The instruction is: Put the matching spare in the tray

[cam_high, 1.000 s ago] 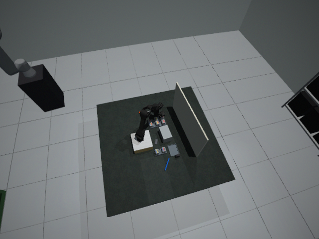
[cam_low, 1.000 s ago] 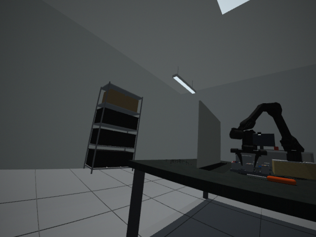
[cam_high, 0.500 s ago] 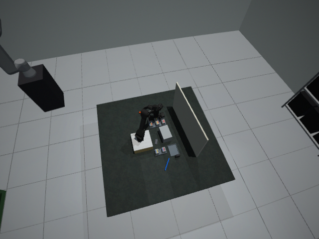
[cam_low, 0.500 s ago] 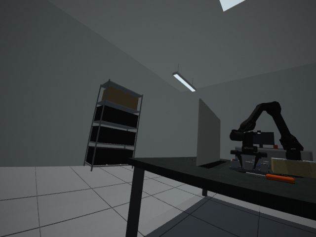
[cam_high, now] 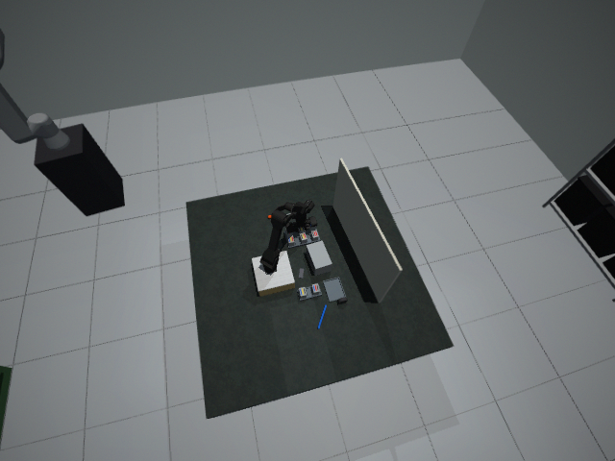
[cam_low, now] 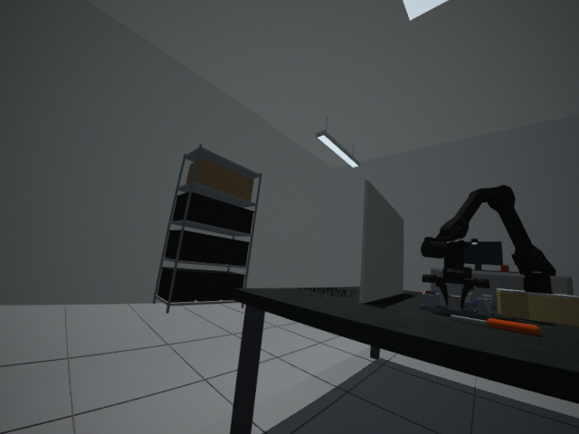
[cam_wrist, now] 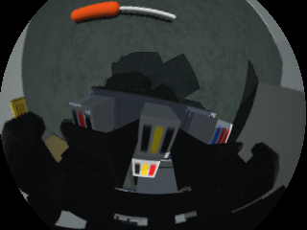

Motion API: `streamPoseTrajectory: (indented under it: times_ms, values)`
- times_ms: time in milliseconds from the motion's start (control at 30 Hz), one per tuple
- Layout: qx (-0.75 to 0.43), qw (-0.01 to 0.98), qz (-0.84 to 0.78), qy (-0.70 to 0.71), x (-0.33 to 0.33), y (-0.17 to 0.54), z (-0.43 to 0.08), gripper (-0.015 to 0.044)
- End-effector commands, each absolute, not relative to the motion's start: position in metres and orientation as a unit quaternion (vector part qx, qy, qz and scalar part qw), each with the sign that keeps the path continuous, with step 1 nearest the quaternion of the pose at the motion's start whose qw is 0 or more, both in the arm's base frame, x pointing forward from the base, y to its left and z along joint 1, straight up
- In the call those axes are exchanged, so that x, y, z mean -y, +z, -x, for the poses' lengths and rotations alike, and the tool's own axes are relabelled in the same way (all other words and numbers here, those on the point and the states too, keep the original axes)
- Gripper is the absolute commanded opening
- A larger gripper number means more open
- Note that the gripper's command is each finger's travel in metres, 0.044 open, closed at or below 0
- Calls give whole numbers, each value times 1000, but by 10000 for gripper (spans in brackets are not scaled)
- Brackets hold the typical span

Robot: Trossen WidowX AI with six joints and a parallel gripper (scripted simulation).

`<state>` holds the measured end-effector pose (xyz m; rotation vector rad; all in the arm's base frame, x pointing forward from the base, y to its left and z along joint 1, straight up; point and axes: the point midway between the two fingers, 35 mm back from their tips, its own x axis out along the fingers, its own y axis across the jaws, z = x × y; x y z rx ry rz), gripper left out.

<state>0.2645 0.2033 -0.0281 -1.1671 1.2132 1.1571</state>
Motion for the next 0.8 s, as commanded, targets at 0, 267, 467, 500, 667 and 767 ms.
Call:
streamPoseTrajectory:
  times_ms: [0, 267, 467, 500, 667, 767]
  values:
    - [-506, 522, 487, 483, -203, -28, -265, 63]
    - [-506, 522, 487, 483, -203, -28, -265, 0]
    - [-506, 523, 487, 483, -205, -7, -266, 0]
    - [-506, 523, 487, 483, -205, 2, -266, 0]
    - [-506, 523, 487, 484, -203, 45, -264, 0]
    - [-506, 523, 487, 484, -203, 51, -263, 0]
